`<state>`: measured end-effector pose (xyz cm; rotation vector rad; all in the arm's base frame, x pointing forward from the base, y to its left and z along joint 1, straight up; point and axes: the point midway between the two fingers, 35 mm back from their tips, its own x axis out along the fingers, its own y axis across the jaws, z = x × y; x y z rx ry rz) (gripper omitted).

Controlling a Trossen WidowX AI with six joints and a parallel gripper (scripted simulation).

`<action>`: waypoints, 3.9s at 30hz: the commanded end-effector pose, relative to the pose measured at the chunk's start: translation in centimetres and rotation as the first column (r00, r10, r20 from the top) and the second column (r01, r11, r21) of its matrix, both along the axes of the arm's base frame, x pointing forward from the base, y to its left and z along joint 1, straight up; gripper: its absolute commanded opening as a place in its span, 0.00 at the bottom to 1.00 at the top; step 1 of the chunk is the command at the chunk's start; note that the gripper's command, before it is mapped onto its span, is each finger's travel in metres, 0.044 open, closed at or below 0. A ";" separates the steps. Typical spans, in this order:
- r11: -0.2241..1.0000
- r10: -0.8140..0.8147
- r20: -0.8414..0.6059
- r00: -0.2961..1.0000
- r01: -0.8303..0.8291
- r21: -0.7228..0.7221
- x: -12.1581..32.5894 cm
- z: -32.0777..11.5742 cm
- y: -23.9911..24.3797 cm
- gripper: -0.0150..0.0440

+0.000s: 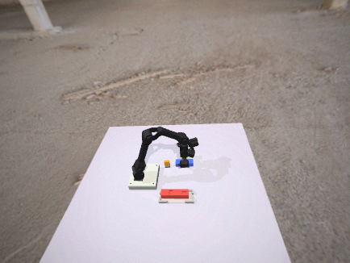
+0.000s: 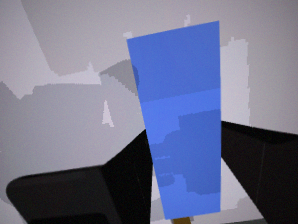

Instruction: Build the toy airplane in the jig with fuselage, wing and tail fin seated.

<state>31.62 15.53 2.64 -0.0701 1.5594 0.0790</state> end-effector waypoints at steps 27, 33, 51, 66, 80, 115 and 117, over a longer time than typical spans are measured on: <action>1.000 -0.001 0.012 1.000 0.001 0.009 0.2 9.4 0.2 0.25; 1.000 -0.001 0.014 1.000 0.001 0.009 -0.1 11.3 0.0 0.25; 0.986 0.167 0.017 0.986 -0.167 0.002 0.3 11.6 -3.4 0.25; 0.914 0.405 0.016 0.914 -0.405 -0.009 0.5 10.9 -8.3 0.25; 0.794 0.609 0.012 0.793 -0.608 -0.018 -0.1 10.1 -12.8 0.25; 0.286 0.958 -0.008 0.286 -0.958 -0.027 -4.6 7.9 -23.0 0.25; 0.250 0.968 -0.009 0.251 -0.968 -0.027 -4.9 7.8 -23.5 0.25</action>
